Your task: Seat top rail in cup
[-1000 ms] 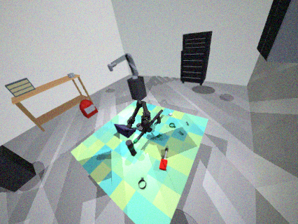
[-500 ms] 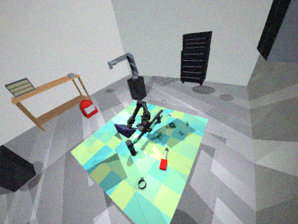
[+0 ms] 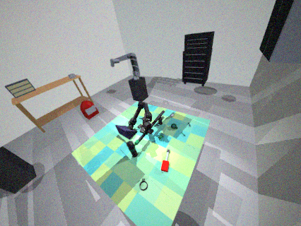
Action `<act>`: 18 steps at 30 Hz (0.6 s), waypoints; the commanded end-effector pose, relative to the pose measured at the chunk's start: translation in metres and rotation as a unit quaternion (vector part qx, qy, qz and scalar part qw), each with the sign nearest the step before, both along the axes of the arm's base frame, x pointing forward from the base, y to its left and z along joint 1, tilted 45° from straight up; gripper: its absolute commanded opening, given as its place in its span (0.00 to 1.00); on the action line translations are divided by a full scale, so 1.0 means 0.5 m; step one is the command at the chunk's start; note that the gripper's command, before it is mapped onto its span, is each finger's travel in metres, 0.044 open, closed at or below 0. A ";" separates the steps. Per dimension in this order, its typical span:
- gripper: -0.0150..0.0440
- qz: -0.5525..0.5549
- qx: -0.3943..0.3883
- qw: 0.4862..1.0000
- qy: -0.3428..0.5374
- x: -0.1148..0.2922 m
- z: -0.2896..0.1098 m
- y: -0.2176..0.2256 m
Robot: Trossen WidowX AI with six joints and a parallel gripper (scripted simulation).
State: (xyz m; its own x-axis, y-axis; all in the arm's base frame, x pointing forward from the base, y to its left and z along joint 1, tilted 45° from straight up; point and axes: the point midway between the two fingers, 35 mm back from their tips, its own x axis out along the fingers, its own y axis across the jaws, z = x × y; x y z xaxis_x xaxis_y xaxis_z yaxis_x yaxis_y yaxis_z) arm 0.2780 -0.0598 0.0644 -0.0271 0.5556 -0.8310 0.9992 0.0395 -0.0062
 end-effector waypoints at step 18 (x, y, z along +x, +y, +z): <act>0.25 -0.005 -0.010 1.000 -0.005 0.009 0.003 -0.032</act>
